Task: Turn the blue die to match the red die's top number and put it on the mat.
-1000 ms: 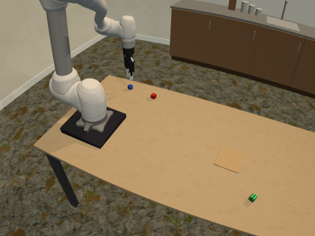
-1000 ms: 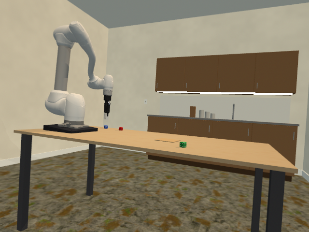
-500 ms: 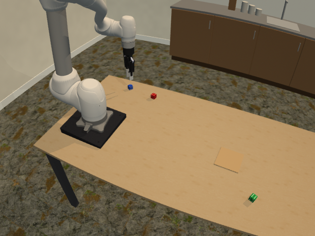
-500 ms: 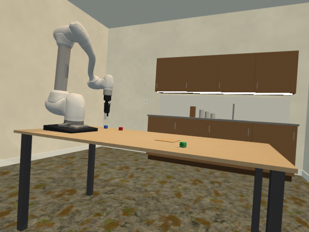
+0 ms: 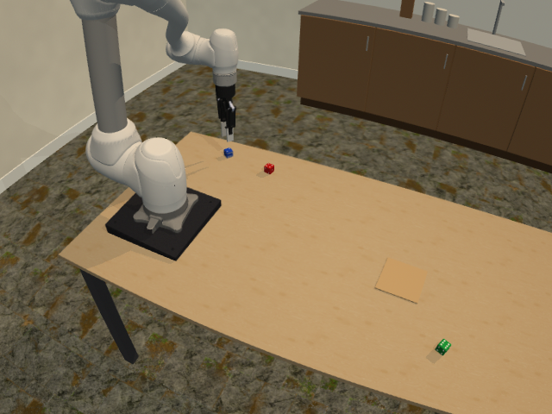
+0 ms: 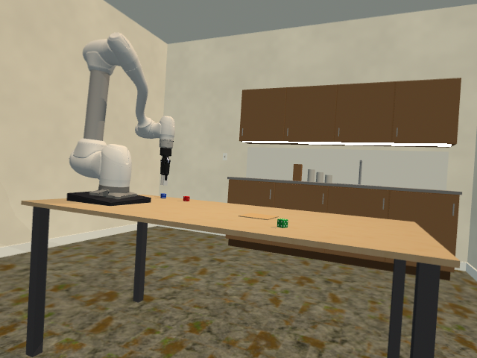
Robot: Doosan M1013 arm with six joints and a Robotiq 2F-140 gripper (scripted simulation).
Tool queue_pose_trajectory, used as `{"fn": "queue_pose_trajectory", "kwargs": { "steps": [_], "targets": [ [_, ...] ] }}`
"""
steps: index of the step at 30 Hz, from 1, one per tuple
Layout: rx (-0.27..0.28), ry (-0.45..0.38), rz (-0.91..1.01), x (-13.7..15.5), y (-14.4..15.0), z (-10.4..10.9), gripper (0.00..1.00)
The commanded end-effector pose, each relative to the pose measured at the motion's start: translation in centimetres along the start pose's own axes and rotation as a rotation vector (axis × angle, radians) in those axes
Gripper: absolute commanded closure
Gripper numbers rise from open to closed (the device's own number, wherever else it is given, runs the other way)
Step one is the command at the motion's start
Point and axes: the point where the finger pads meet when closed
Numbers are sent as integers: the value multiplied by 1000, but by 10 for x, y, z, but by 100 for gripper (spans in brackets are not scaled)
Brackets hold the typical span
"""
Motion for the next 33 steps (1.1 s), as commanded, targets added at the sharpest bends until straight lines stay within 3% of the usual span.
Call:
{"fn": "queue_pose_trajectory", "kwargs": {
  "steps": [1, 33],
  "targets": [
    [0, 0, 0, 0, 0, -1, 65],
    [0, 0, 0, -1, -1, -43, 65]
  ]
}}
Point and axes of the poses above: the point where the finger pads meet when closed, its own z axis back along the fingers, its own y axis across the jaws, x = y × z, and after that the axes turned 1 degree about z, right-handed
